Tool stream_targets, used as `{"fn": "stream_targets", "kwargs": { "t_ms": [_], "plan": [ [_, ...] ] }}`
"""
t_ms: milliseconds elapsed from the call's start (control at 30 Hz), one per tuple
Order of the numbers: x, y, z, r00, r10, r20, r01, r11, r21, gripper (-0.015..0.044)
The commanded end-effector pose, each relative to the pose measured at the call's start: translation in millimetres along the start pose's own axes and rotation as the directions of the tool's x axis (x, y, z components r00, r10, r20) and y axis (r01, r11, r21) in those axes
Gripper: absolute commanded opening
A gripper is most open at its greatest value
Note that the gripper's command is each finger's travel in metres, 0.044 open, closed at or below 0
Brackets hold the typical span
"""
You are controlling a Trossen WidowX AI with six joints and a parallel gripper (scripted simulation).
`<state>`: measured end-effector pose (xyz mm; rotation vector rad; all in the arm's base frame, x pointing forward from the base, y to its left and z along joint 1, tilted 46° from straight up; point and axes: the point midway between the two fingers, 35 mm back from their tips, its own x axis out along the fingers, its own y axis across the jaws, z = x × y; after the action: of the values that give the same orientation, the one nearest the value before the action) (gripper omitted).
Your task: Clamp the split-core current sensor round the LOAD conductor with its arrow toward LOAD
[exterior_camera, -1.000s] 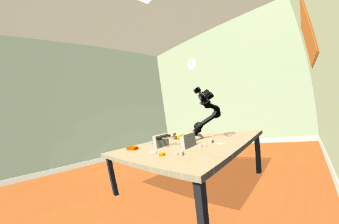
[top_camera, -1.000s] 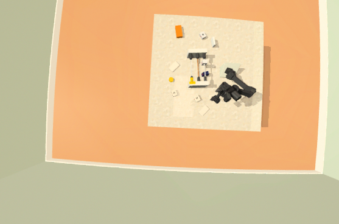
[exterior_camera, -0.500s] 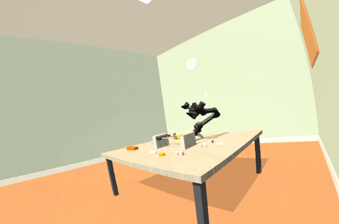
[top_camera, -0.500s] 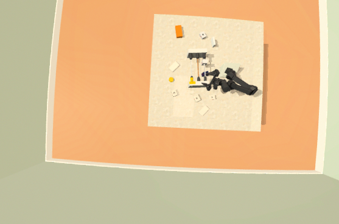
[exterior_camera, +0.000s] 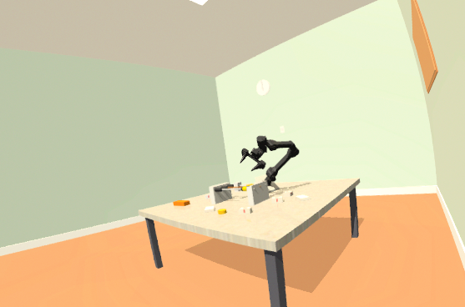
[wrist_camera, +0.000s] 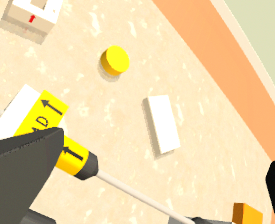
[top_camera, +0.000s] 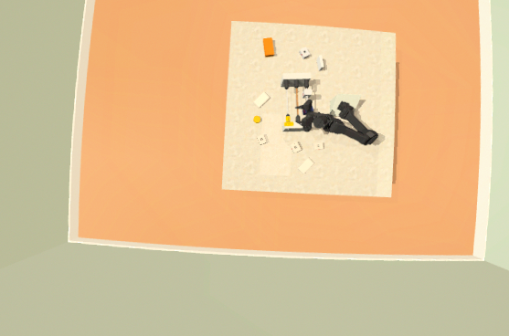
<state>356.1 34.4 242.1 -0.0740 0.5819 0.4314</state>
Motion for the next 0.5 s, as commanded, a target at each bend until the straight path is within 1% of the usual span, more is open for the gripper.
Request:
{"fn": "stream_targets", "kwargs": {
  "t_ms": [0,67,100,467],
  "plan": [
    [16.7,20.6,-17.9,0.837,0.498,-0.225,-0.442,0.859,0.258,0.0440],
    [15.7,22.9,-14.1,0.776,0.597,-0.204,-0.512,0.785,0.348,0.0440],
    [15.4,23.1,-12.6,0.760,0.621,-0.193,-0.529,0.763,0.373,0.0440],
    [15.3,23.1,-12.0,0.754,0.629,-0.190,-0.534,0.755,0.381,0.0440]
  ]
}}
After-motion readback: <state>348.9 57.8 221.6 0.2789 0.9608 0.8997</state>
